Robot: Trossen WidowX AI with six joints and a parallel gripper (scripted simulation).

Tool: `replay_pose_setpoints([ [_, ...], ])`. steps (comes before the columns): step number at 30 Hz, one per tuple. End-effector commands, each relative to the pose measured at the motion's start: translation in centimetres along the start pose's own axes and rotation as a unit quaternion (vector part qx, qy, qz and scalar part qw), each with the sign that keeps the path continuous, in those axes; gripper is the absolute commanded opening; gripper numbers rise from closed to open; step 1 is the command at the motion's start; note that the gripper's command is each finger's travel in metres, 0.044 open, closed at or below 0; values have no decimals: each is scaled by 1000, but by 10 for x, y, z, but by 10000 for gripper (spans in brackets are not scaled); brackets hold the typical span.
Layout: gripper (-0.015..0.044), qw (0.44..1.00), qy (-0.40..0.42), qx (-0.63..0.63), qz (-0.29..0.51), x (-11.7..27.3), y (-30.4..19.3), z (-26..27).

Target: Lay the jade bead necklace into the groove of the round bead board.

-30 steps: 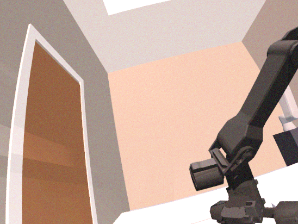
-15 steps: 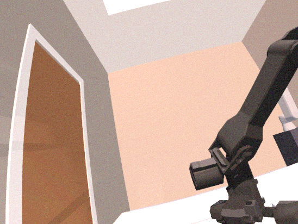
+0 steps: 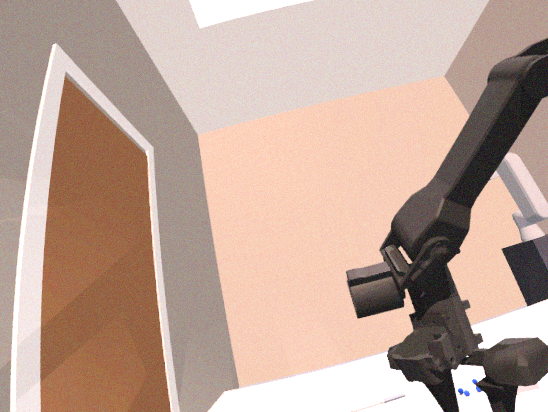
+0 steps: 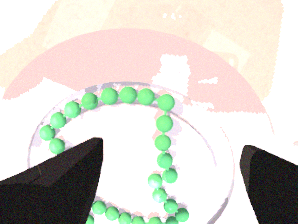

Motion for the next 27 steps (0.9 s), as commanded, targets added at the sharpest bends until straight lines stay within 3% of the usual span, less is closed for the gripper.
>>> replay_pose_setpoints([
  [1, 120, 1000, 0, -9, 5, -4, -1, 1],
  [27, 120, 1000, 1, -8, 4, -37, -1, 2],
])
Point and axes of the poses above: the point midway between the two fingers, 35 mm back from their tips, its own x axis back along the fingers, its own z axis across the jaws, y = z × x, the point moved 6 cm from there along x, back along the fingers, and after that the axes turned 5 degrees about -x, right-handed, at the moved point
